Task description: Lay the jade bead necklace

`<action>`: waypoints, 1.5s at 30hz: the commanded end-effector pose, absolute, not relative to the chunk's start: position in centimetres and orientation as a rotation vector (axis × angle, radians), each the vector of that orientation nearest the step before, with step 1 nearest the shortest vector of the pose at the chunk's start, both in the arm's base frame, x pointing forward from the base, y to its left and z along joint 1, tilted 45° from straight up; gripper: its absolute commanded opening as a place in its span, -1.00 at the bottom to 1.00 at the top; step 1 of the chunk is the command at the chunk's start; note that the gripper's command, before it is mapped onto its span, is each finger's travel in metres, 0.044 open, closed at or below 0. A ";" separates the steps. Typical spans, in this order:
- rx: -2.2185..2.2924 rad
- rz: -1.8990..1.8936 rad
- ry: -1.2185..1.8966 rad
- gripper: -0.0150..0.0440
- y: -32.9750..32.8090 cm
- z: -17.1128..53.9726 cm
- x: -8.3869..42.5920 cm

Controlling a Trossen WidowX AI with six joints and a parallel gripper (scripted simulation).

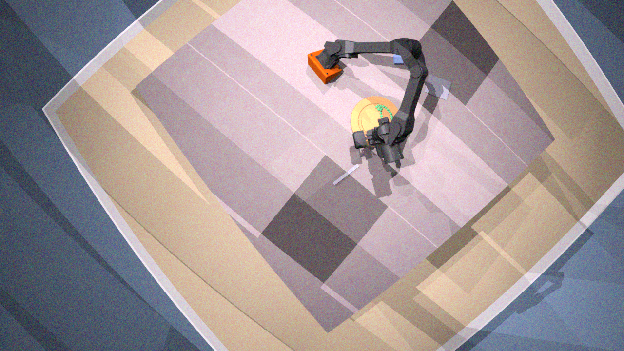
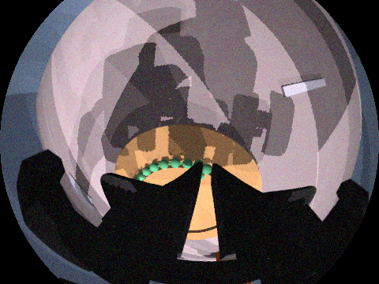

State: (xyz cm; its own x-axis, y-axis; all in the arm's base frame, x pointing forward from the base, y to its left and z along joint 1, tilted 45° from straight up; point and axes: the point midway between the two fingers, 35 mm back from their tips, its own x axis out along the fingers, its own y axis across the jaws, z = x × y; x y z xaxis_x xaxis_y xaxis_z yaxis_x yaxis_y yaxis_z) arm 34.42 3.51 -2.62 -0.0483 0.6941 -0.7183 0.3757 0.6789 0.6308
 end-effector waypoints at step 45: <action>0.888 0.321 1.672 1.00 2.7 -1.7 34.2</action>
State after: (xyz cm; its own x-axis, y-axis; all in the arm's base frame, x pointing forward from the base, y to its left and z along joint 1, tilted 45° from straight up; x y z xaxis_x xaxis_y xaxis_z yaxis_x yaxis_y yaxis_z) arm 34.19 2.72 -1.71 -0.0552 0.6998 -0.7122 0.3890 0.6720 0.6301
